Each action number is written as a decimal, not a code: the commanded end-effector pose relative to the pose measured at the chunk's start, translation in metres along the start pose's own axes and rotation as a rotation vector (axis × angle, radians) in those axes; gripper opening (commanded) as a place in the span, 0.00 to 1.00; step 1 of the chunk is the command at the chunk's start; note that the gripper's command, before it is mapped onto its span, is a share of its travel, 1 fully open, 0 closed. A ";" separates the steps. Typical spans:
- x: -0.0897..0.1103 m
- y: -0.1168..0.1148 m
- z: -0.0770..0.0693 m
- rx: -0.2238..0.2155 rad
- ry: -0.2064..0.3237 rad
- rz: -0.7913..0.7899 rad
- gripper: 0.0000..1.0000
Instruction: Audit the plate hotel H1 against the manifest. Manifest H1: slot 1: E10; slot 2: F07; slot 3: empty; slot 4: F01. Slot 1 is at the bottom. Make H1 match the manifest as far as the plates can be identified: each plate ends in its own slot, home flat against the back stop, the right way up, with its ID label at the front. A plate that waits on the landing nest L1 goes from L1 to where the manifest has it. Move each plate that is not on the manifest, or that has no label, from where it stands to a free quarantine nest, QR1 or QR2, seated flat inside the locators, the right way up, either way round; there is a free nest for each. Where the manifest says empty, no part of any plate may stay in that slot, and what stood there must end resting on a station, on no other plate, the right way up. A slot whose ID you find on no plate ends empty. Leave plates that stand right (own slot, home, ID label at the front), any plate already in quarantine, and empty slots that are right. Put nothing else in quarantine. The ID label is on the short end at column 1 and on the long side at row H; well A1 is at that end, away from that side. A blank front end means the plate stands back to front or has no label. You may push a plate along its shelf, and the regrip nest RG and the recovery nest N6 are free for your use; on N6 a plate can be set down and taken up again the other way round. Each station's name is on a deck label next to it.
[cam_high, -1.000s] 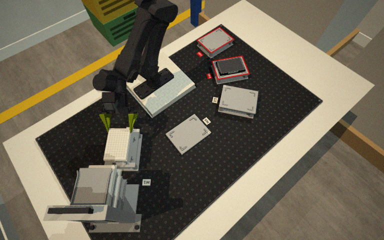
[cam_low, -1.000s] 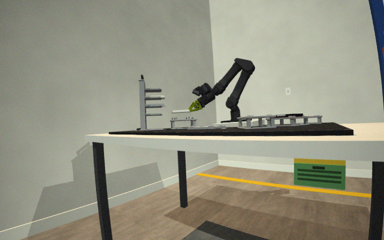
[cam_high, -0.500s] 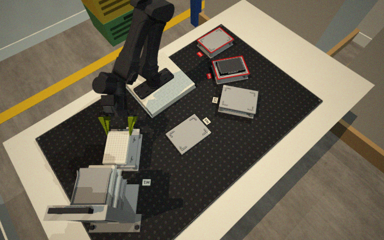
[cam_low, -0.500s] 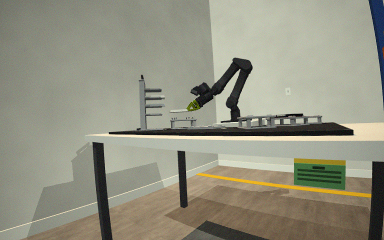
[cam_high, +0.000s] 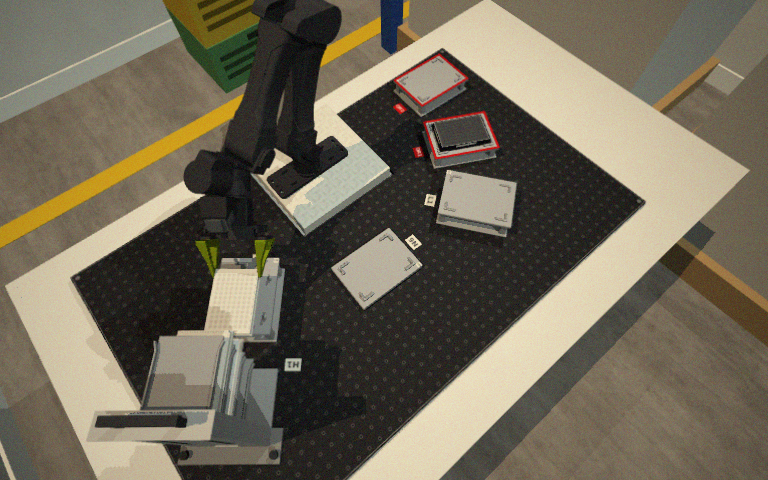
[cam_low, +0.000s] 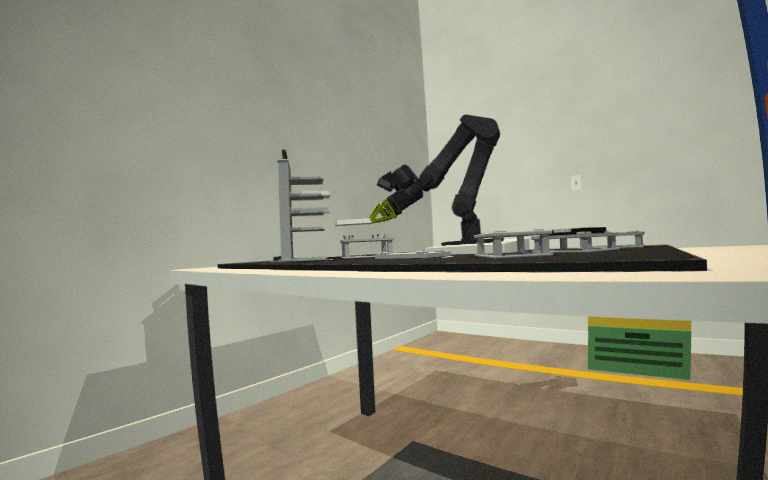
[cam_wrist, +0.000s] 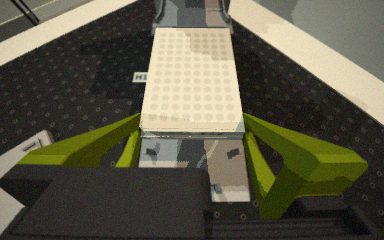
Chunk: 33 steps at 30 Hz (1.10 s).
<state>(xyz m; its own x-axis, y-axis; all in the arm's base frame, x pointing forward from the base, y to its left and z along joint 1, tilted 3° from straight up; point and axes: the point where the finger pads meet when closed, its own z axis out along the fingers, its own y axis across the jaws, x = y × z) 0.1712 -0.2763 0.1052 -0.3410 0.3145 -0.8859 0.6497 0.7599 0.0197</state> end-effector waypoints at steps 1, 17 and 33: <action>-0.008 -0.002 0.001 0.005 -0.018 -0.007 0.86; -0.016 -0.002 0.013 0.005 -0.018 -0.007 0.86; -0.024 -0.002 0.026 0.005 -0.019 -0.007 0.86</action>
<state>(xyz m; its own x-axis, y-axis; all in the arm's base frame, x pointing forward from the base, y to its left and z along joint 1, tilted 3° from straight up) 0.1934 -0.2958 0.1068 -0.3409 0.3147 -0.8859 0.6501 0.7596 0.0197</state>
